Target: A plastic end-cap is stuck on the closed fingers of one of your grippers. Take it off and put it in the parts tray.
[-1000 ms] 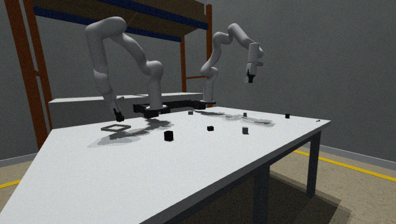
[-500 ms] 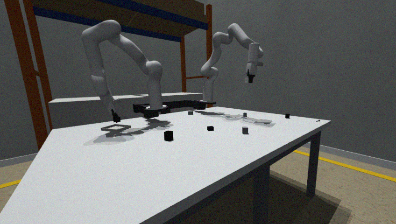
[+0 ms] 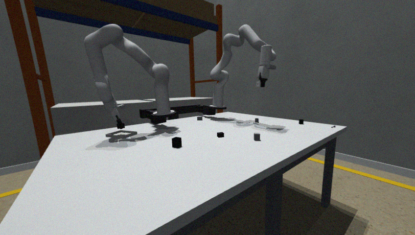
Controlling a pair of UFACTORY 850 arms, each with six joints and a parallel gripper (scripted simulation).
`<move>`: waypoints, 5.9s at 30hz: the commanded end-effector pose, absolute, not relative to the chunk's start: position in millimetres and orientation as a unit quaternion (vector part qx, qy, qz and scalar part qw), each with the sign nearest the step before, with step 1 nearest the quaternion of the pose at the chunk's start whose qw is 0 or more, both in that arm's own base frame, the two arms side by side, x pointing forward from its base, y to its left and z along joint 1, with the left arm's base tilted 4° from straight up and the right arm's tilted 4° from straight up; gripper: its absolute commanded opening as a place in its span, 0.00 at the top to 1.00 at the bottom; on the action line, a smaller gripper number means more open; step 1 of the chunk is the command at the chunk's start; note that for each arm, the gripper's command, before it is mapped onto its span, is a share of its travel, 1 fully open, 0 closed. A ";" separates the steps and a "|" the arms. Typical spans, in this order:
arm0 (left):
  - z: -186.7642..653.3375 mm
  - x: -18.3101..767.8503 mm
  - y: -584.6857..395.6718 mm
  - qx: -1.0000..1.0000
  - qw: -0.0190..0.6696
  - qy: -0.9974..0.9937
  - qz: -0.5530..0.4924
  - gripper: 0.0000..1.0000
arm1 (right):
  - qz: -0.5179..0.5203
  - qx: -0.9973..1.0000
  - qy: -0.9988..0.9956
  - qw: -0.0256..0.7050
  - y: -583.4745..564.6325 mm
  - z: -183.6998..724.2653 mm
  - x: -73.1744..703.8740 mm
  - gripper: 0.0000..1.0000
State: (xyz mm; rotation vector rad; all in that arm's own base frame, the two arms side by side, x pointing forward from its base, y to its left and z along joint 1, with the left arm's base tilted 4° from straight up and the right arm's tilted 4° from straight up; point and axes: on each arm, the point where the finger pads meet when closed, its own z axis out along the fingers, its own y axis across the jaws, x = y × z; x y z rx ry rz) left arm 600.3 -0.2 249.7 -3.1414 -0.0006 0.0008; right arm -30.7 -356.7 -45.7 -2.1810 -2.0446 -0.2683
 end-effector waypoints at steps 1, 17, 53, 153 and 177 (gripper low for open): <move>250.7 601.0 -0.2 -1.000 0.000 0.000 -0.001 1.00 | -0.088 -0.718 -0.687 0.072 -357.4 -45.5 -31.7 1.00; 250.7 601.0 -0.2 -1.000 0.000 0.000 -0.001 1.00 | -0.087 -0.709 -0.696 0.072 -356.6 -45.3 -30.8 1.00; 250.7 601.0 -0.2 -1.000 0.000 0.000 -0.001 1.00 | -0.090 -0.706 -0.699 0.068 -359.5 -93.9 -29.6 1.00; 250.8 601.0 -0.2 -1.000 0.000 0.000 -0.001 1.00 | -0.073 -0.738 -0.666 0.077 -395.1 -18.2 9.6 0.43; 250.8 601.0 -0.2 -1.000 0.000 0.000 -0.001 1.00 | -0.049 -0.772 -0.628 0.083 -415.3 -0.6 69.8 0.43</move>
